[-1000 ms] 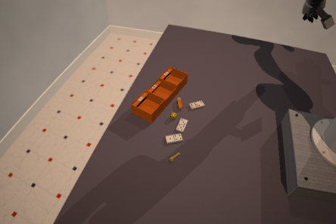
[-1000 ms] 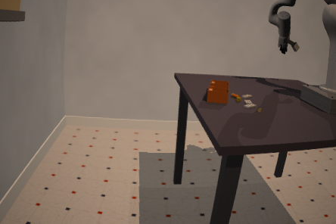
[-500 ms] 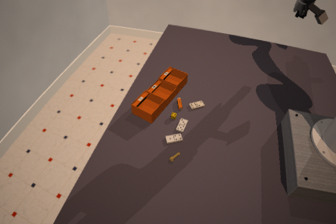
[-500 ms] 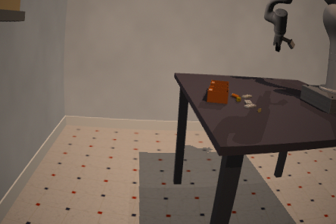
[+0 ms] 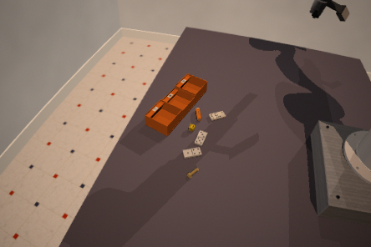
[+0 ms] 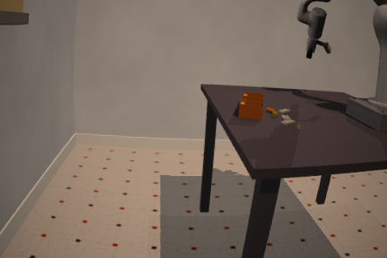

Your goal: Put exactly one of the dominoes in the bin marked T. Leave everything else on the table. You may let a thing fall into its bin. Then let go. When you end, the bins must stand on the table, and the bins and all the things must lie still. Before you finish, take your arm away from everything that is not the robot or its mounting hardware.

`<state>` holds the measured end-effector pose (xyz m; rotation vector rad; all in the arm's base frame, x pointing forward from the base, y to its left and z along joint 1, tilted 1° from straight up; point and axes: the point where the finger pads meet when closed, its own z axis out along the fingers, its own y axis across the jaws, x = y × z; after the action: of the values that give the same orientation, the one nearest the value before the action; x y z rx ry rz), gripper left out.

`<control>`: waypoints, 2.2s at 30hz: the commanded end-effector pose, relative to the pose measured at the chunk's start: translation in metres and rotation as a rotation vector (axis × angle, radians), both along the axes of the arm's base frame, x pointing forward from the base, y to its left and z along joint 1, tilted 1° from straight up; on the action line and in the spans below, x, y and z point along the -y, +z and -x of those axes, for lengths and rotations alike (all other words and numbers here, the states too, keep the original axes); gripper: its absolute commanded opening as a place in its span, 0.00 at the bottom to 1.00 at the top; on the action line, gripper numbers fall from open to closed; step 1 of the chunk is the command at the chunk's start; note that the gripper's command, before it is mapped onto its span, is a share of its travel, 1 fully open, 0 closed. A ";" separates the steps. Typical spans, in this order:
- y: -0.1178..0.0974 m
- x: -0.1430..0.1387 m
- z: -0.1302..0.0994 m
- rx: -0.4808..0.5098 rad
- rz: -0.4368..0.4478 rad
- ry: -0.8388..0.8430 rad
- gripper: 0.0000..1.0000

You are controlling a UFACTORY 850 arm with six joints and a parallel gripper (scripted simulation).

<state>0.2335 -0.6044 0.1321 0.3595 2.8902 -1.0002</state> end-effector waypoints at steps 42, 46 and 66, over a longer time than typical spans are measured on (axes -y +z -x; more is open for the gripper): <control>0.002 -0.152 -0.205 -0.228 -0.087 0.910 0.07; 0.002 -0.162 -0.214 -0.233 -0.088 0.929 0.07; 0.003 -0.255 -0.271 -0.353 -0.090 1.341 0.07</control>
<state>0.4915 -0.3707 0.1337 -1.5654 2.4905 -0.6490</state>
